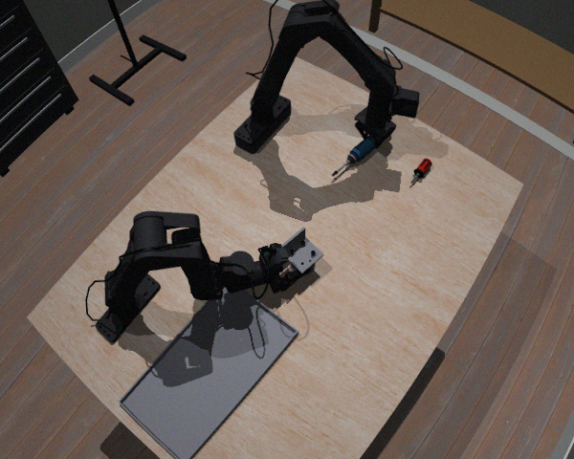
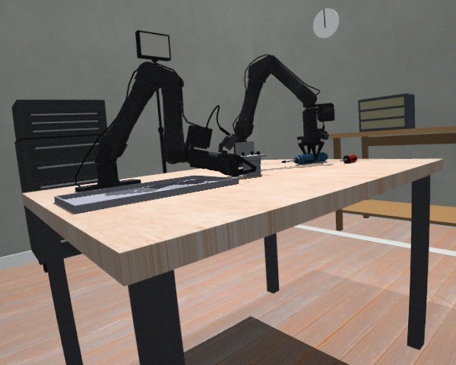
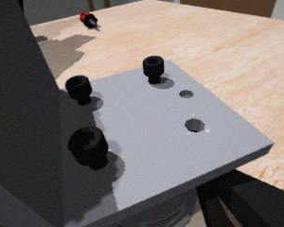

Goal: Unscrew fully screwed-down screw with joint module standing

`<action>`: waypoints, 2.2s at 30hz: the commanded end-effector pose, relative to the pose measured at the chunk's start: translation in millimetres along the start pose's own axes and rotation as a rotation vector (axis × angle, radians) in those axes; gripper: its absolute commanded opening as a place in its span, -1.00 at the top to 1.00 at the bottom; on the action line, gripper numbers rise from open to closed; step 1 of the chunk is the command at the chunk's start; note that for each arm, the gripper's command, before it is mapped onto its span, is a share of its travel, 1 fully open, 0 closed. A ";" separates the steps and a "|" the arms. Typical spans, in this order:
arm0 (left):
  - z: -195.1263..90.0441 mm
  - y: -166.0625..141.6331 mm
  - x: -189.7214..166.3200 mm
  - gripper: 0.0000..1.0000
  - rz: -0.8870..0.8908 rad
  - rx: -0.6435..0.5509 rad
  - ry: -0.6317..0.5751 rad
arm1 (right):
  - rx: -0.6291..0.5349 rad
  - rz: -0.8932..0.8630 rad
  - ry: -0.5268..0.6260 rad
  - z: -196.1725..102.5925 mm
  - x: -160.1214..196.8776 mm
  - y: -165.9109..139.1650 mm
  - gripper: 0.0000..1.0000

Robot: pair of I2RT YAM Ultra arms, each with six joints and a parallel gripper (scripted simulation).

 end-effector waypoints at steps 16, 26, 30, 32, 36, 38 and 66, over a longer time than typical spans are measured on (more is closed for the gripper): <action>-2.8 -0.4 -2.1 -0.14 0.005 -0.007 -0.012 | -0.001 0.003 -0.003 1.4 -0.2 2.1 -0.17; -2.8 -0.4 -2.1 -0.14 0.005 -0.007 -0.012 | -0.001 0.003 -0.003 1.4 -0.2 2.1 -0.17; -2.8 -0.4 -2.1 -0.30 0.005 -0.007 -0.012 | -0.001 0.003 -0.003 1.4 -0.2 2.1 -0.17; -2.8 -0.4 -2.1 -0.30 0.005 -0.007 -0.012 | -0.001 0.003 -0.003 1.4 -0.2 2.1 -0.17; -2.8 -0.4 -2.1 -0.30 0.005 -0.007 -0.012 | -0.001 0.003 -0.003 1.4 -0.2 2.1 -0.17; -2.8 -0.4 -2.1 -0.30 0.005 -0.007 -0.012 | -0.001 0.003 -0.003 1.4 -0.2 2.1 -0.17; -25.6 -1.0 -7.4 -0.30 0.014 -0.020 -0.034 | -0.001 0.003 -0.003 1.4 -0.2 2.1 -0.17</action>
Point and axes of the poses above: on each arm, the point where the finger pads meet when closed, its own z axis out along the fingers, its own x axis across the jaws, y = z × x, the point moved 8 cm from there along -z, back along the fingers, and after that the axes turned 6 degrees about -z, right-handed, at the moved point
